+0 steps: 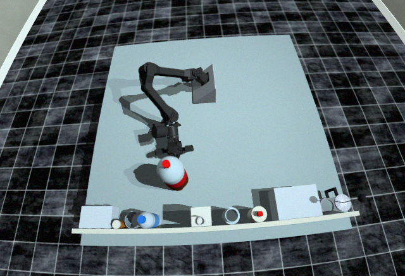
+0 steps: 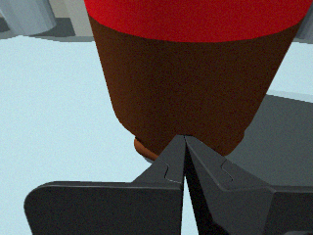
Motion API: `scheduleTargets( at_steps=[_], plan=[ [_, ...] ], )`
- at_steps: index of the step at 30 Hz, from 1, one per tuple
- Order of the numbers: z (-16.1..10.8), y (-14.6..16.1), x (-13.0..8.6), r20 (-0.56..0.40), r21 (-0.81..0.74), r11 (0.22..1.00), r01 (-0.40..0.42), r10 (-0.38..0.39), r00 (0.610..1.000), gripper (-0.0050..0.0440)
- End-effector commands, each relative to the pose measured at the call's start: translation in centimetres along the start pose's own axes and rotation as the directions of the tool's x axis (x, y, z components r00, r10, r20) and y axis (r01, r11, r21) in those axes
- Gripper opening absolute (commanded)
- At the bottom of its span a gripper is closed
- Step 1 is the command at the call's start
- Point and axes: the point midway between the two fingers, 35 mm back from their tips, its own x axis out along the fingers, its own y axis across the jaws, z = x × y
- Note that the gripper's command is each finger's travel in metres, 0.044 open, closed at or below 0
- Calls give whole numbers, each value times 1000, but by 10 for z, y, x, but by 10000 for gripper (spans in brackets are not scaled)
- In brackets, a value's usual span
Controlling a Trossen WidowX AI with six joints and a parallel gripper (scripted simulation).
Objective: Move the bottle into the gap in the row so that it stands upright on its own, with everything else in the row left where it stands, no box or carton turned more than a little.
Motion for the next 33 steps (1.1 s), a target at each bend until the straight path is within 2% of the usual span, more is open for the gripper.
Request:
scheduleTargets(
  at_steps=[1,33],
  plan=[
    [8,-4,3,15,2,1000,11,-11,1000,-50],
    [12,-4,8,16,2,1000,11,-11,1000,-50]
  ],
)
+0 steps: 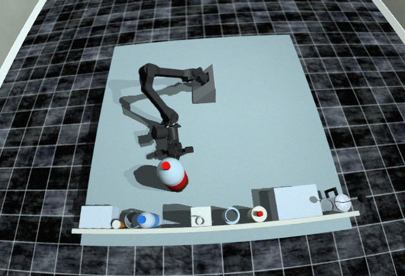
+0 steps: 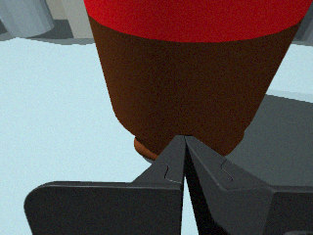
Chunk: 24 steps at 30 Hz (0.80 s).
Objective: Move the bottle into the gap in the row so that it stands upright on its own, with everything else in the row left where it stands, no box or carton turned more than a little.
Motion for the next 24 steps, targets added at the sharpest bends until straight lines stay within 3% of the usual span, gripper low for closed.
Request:
scheduleTargets(
  at_steps=[1,24],
  plan=[
    [9,-4,2,15,2,1000,11,-11,1000,-50],
    [14,-4,14,13,3,1000,11,-11,1000,-50]
  ],
)
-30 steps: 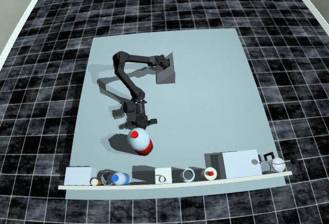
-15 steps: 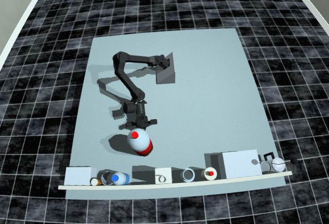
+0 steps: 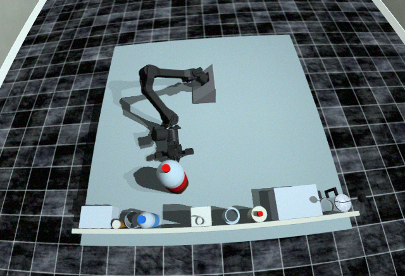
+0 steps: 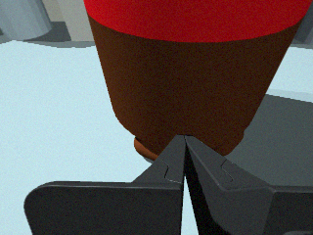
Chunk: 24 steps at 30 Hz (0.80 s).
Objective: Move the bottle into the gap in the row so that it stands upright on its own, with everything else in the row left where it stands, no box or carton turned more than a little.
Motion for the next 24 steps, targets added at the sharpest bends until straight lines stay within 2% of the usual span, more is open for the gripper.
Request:
scheduleTargets(
  at_steps=[1,24],
  plan=[
    [10,-4,6,14,2,1000,10,-11,1000,-50],
    [14,-6,9,20,2,1000,14,-14,1000,-50]
  ],
)
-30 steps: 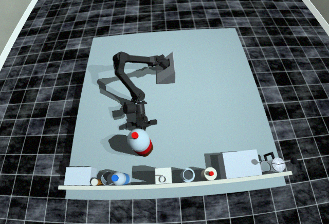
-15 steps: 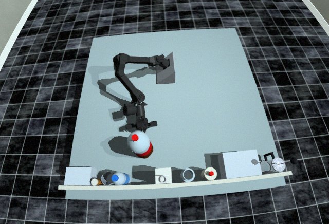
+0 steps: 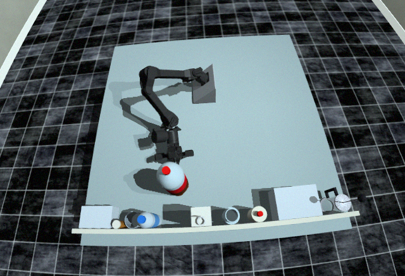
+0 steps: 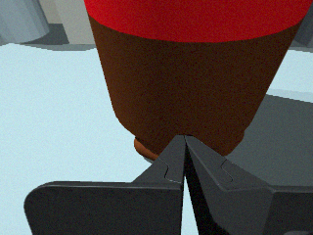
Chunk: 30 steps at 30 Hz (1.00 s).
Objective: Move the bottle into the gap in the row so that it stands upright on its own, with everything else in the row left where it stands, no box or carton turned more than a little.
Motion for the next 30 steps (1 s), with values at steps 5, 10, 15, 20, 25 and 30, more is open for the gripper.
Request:
scheduleTargets(
  at_steps=[5,10,15,20,25,30],
  plan=[
    [9,-4,3,16,3,1000,11,-12,1000,-50],
    [10,-4,4,16,3,1000,11,-11,1000,-50],
    [10,-4,5,16,3,1000,11,-11,1000,-50],
    [11,-4,5,16,3,1000,11,-11,1000,-50],
    [11,-4,6,16,3,1000,11,-12,1000,-50],
    [12,-4,8,16,3,1000,11,-12,1000,-50]
  ],
)
